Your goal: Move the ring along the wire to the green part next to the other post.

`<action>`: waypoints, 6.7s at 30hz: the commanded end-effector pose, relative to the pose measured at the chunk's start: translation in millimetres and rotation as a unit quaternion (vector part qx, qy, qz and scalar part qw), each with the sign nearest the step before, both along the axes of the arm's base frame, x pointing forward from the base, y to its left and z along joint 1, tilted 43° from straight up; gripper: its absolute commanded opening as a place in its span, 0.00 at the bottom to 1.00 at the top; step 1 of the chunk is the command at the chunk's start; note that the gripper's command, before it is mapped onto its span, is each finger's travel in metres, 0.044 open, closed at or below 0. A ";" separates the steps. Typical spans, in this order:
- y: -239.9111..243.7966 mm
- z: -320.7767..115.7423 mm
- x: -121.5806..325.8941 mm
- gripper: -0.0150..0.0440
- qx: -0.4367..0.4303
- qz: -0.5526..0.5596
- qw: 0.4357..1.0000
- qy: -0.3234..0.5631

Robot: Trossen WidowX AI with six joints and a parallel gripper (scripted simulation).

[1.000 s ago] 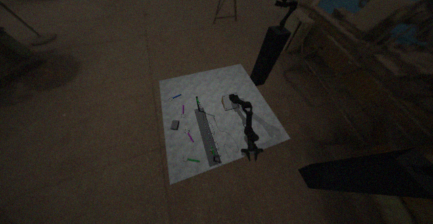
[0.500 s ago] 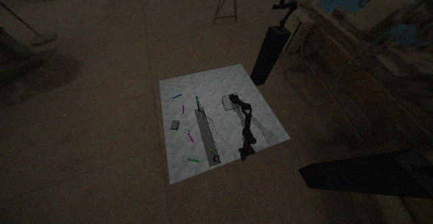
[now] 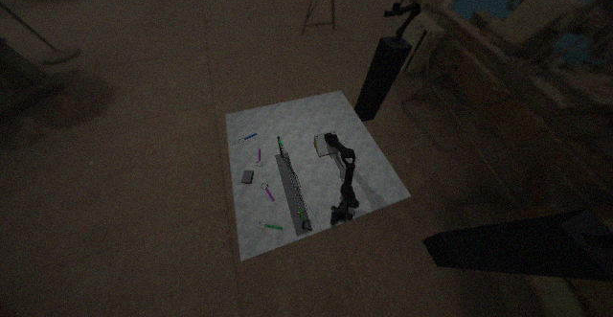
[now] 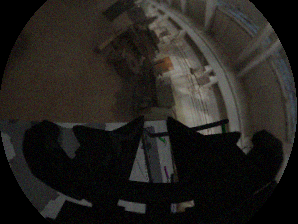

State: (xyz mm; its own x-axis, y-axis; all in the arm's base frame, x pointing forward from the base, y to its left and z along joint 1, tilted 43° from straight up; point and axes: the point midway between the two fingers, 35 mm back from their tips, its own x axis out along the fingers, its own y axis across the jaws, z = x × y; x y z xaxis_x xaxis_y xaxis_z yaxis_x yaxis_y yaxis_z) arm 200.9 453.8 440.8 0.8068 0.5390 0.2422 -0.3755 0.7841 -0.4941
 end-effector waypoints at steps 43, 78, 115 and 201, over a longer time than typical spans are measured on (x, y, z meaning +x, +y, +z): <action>-85.0 -34.3 125.6 0.53 0.551 -0.141 0.779 0.264; -80.7 -30.1 174.9 0.53 0.551 -0.140 0.780 0.262; -81.7 -29.5 201.5 0.53 0.551 -0.140 0.780 0.261; -129.7 -37.4 144.9 0.00 0.447 -0.114 0.750 0.473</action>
